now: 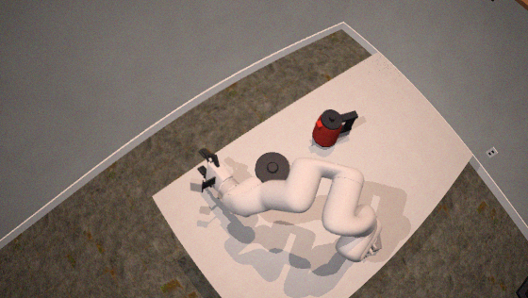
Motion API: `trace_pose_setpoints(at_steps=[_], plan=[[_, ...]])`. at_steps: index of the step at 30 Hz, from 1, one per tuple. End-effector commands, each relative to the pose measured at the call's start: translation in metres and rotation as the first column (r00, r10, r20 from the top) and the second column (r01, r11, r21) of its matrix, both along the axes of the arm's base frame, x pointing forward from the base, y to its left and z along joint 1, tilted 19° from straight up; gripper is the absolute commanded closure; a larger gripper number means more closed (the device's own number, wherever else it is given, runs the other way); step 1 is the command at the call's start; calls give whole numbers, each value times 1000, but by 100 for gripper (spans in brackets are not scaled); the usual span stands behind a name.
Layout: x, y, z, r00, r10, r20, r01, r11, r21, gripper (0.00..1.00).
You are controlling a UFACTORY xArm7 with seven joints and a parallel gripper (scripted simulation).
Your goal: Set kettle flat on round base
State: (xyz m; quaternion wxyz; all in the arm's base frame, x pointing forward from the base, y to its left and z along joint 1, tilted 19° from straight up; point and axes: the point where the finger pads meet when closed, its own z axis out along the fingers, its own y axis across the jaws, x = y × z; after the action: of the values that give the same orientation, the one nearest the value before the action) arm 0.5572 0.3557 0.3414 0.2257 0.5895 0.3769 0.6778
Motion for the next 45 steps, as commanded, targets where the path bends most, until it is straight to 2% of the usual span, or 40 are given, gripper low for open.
trace_pose_setpoints(at_steps=[1,17,18,34,45], plan=[[1,0,3,1000,-1,4,1,1000,2,0],[1,0,3,1000,-1,4,1,1000,2,0],[1,0,3,1000,-1,4,1,1000,2,19],[3,-6,4,1000,-17,3,17,1000,10,19],[9,-26,11,997,-75,-2,75,997,36,19]])
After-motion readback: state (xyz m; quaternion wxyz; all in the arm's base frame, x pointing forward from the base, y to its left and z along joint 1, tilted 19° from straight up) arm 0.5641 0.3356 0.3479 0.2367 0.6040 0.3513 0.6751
